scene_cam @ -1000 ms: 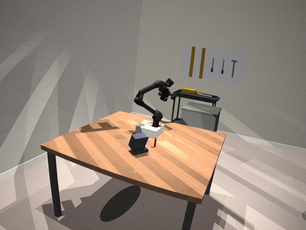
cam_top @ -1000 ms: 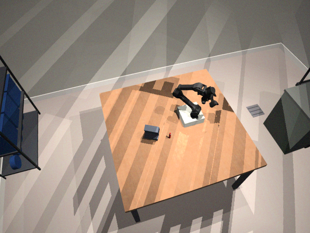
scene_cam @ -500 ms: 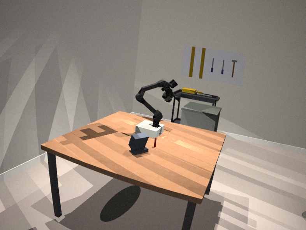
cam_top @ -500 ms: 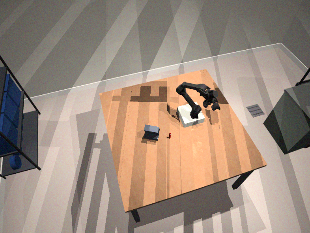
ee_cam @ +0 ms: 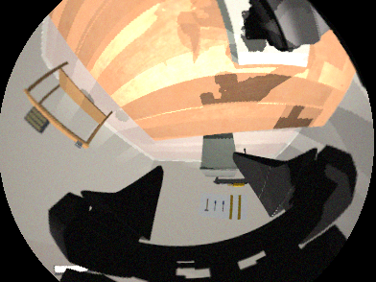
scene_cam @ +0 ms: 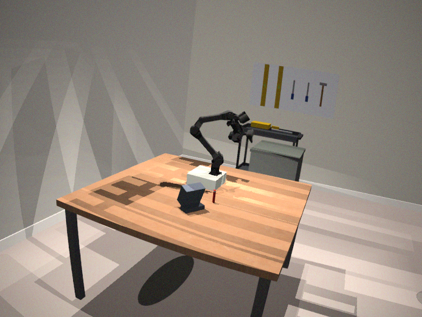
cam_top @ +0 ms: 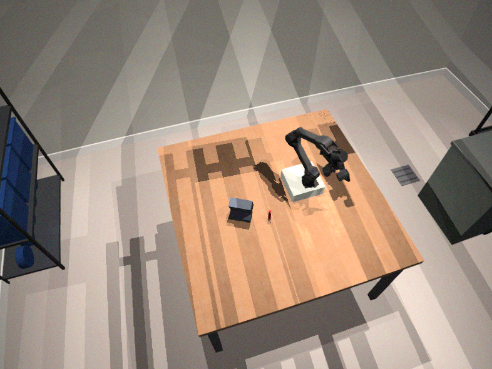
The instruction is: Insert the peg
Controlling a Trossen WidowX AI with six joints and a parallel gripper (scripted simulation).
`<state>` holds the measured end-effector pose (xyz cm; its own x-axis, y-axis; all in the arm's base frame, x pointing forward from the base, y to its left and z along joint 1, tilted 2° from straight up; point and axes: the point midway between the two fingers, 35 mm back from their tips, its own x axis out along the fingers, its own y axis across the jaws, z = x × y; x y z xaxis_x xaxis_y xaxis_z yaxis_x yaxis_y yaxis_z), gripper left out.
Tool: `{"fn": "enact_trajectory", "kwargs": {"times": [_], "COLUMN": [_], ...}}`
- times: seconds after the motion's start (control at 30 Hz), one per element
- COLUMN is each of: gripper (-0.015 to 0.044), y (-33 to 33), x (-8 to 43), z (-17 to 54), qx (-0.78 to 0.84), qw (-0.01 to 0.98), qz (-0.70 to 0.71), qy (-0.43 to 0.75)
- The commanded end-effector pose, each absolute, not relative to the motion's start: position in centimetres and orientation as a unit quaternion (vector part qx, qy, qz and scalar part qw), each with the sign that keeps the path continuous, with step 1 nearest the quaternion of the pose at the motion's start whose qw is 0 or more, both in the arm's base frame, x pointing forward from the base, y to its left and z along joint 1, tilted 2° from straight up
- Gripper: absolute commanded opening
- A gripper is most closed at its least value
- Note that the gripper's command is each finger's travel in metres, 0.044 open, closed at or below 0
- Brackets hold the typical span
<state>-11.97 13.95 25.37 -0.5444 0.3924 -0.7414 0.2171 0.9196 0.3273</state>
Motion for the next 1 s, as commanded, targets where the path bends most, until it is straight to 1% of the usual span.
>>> {"fn": "enact_trajectory", "kwargs": {"times": [0.0, 0.47, 0.97], "gripper": [0.044, 0.044, 0.044], "y": [15.1, 18.9, 22.1], "x": [-11.4, -8.5, -4.4], "z": [25.2, 23.9, 22.5], "qx": [0.179, 0.177, 0.16], "qw": [0.461, 0.523, 0.586], "qz": [0.114, 0.162, 0.194], "qy": [0.862, 0.818, 0.77]}}
